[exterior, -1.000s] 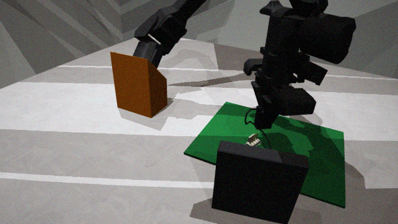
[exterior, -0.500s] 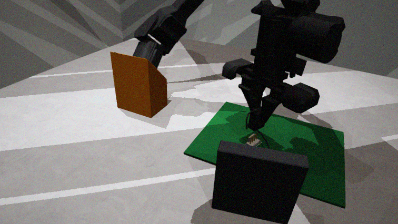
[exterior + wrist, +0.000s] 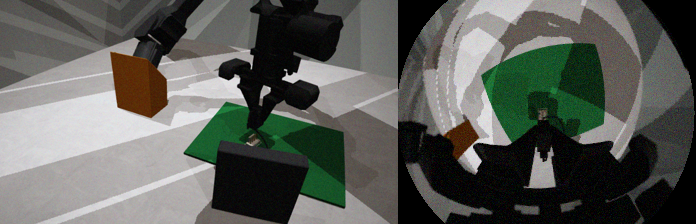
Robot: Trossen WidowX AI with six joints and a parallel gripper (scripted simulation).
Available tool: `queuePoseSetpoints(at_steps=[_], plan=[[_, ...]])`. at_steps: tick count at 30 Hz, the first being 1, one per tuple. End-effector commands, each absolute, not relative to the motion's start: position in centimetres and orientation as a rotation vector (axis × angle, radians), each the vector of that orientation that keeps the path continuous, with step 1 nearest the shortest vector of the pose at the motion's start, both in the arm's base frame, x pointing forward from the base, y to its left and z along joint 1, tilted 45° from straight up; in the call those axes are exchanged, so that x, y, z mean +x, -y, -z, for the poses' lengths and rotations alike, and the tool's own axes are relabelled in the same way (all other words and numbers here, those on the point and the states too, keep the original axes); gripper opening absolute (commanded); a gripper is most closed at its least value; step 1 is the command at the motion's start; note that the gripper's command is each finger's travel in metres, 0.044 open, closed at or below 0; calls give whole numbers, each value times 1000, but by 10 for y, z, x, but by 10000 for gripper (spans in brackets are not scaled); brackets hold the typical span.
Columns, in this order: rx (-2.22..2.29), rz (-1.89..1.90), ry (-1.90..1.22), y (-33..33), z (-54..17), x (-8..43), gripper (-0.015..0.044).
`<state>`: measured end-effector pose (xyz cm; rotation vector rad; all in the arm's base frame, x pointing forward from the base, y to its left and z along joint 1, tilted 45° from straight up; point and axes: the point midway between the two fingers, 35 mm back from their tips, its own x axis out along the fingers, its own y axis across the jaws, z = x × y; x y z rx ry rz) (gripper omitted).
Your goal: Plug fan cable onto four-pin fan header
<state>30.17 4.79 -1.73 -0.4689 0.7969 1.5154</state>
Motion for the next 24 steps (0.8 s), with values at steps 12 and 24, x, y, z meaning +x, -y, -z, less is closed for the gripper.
queuePoseSetpoints(at_steps=[12,24], plan=[[-476,-1517,-796,-49,15,302,0],[-467,-1513,-803,-66,30,299,0]])
